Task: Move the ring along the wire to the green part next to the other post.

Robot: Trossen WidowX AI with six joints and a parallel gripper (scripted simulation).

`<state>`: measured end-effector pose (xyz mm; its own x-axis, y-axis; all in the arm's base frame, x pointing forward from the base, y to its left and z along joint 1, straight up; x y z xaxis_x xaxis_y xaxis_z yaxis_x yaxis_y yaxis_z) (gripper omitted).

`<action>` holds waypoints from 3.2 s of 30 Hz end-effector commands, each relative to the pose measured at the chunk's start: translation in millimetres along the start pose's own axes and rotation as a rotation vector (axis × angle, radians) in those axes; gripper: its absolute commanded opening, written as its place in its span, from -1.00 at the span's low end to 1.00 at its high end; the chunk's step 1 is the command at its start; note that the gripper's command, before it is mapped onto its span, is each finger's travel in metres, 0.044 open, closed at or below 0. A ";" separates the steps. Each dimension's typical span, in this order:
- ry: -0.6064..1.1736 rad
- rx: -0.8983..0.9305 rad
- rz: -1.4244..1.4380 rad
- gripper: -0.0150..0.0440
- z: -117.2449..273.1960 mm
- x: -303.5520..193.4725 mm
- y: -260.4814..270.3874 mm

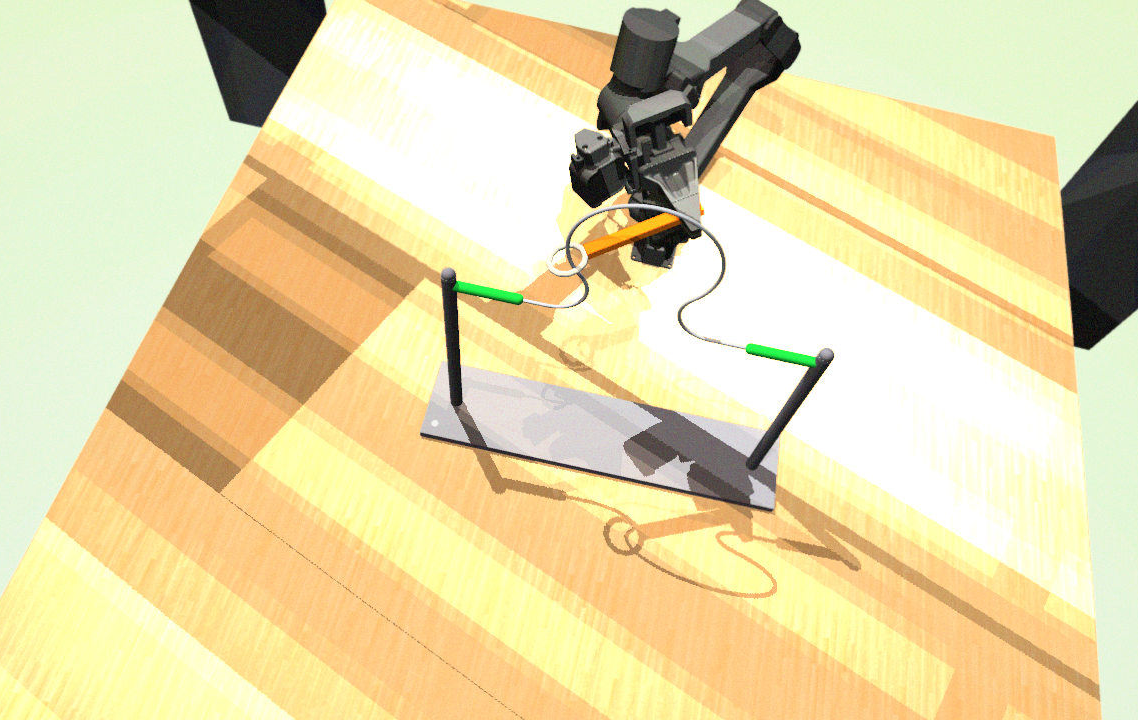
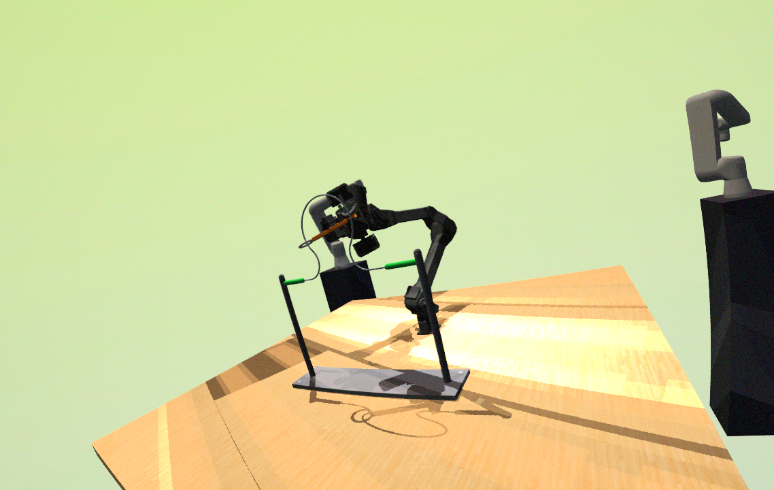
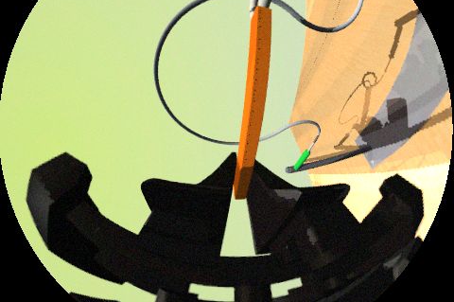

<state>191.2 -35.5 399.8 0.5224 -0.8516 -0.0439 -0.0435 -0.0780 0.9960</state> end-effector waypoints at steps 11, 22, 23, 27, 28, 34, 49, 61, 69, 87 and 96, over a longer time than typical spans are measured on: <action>0.013 -0.077 0.136 -1.00 -0.3 -1.6 5.5; 0.017 -0.134 0.222 -1.00 -0.7 -2.2 7.1; 0.018 -0.139 0.230 -1.00 -0.8 -2.3 7.3; 0.019 -0.160 0.260 -1.00 -1.0 -2.6 7.9; 0.019 -0.165 0.268 -1.00 -1.1 -2.6 8.0; 0.021 -0.196 0.315 -1.00 -1.4 -3.1 8.9; 0.024 -0.278 0.435 -1.00 -2.5 -4.7 11.0; 0.025 -0.347 0.537 -1.00 -3.5 -6.3 12.6; 0.026 -0.395 0.611 -1.00 -4.3 -7.5 13.4; 0.026 -0.496 0.773 -1.00 -5.9 -10.3 14.2; 0.026 -0.547 0.859 -1.00 -6.7 -11.7 14.3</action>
<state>190.9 -24.0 412.2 0.5236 -0.5296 0.6673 -0.0169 0.7767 0.6296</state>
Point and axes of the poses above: the point midway between the two fingers, 35 mm back from their tips, its own z axis back along the fingers, its own y axis across the jaws, x = y × z, the point moved 8 cm from there along z, back along the fingers, and after that the axes turned 11 degrees about z, right-handed, at the moved point
